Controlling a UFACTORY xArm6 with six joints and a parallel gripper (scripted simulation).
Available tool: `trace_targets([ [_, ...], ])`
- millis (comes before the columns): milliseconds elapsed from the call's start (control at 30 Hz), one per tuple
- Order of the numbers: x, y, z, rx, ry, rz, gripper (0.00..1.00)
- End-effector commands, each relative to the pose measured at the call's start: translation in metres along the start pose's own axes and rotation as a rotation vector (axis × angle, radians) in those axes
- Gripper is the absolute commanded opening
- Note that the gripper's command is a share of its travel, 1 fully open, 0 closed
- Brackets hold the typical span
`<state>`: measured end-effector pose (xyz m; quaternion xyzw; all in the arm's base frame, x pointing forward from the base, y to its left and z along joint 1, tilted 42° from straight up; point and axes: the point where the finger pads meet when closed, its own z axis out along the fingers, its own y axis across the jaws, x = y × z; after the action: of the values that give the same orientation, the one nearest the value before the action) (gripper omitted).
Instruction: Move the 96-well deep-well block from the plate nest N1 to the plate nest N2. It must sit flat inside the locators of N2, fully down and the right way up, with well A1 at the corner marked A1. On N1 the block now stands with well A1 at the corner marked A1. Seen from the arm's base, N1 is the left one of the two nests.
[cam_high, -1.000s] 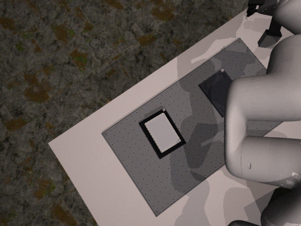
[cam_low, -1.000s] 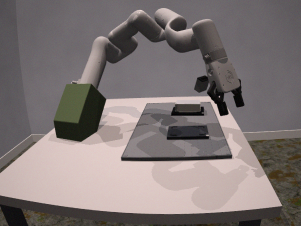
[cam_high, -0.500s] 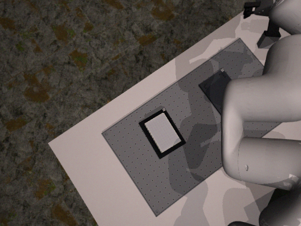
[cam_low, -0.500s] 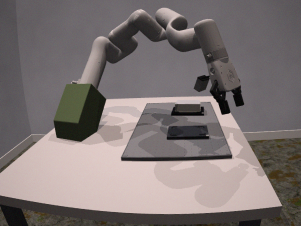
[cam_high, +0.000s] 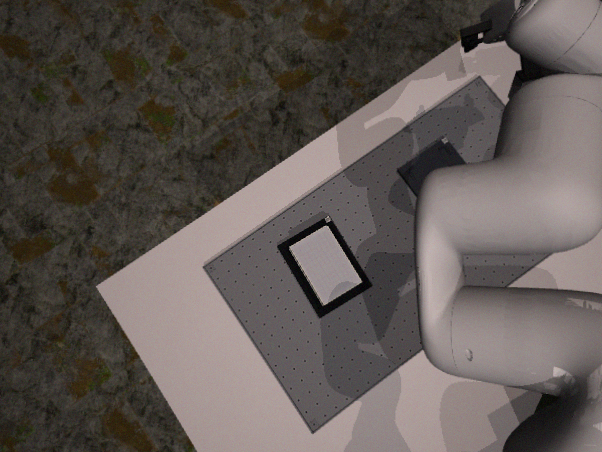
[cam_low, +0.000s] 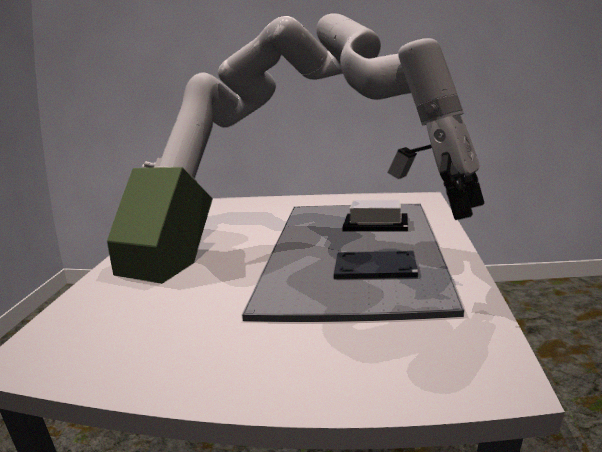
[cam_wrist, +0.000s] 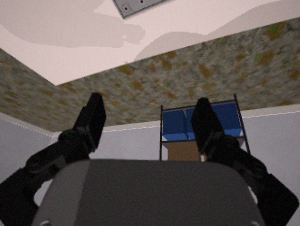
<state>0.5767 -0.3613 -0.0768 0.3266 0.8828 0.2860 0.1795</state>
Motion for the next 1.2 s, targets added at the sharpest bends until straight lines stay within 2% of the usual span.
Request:
trace_targets([
  [0, 0.001, 0.017, -0.004, -0.003, -0.006, -0.119, 1.0],
  [100, 0.004, 0.032, -0.005, -0.007, 0.002, -0.216, 1.0],
  [167, 0.004, 0.032, -0.005, -0.007, 0.002, -0.216, 1.0],
  [267, 0.008, 0.045, -0.006, -0.011, 0.01, -0.313, 1.0],
  [367, 0.008, 0.045, -0.006, -0.011, 0.01, -0.313, 1.0],
  [800, 0.022, 0.087, -0.009, -0.028, 0.031, -0.604, 1.0],
  [933, 0.022, 0.087, -0.009, -0.028, 0.031, -0.604, 1.0],
  [1167, 0.034, 0.113, -0.012, -0.043, 0.044, -0.797, 1.0],
])
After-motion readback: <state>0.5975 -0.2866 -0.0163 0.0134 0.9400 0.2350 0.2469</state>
